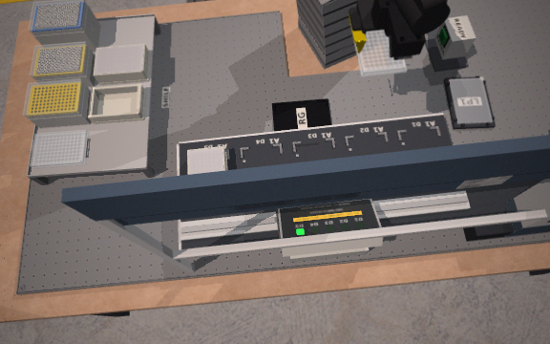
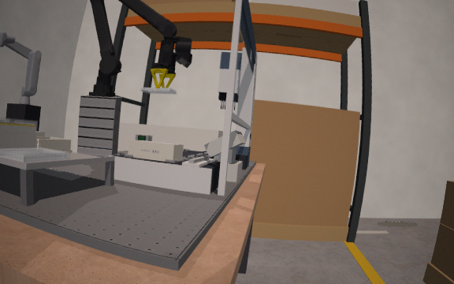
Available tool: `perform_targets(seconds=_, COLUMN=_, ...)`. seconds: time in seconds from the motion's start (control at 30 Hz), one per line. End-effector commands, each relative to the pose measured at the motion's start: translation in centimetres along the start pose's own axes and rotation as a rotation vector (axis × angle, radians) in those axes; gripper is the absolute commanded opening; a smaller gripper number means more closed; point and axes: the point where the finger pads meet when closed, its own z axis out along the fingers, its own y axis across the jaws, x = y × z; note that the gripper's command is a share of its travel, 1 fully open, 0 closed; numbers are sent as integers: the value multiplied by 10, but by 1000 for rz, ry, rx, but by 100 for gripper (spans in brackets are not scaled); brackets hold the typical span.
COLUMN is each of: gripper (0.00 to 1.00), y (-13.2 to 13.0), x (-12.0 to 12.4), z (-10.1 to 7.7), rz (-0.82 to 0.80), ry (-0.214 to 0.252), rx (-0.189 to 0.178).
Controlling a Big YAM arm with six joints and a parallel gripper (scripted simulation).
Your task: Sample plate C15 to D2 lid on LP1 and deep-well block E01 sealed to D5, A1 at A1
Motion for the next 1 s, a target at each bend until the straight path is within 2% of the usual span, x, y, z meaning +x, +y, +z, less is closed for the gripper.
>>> perform_targets(seconds=0.0, gripper=0, y=-1, x=-33, z=-13, rz=9, ry=-50, rx=-8)
perform_targets(seconds=0.97, gripper=0, y=-3, x=-90, z=-12, rz=8, ry=-43, rx=-5)
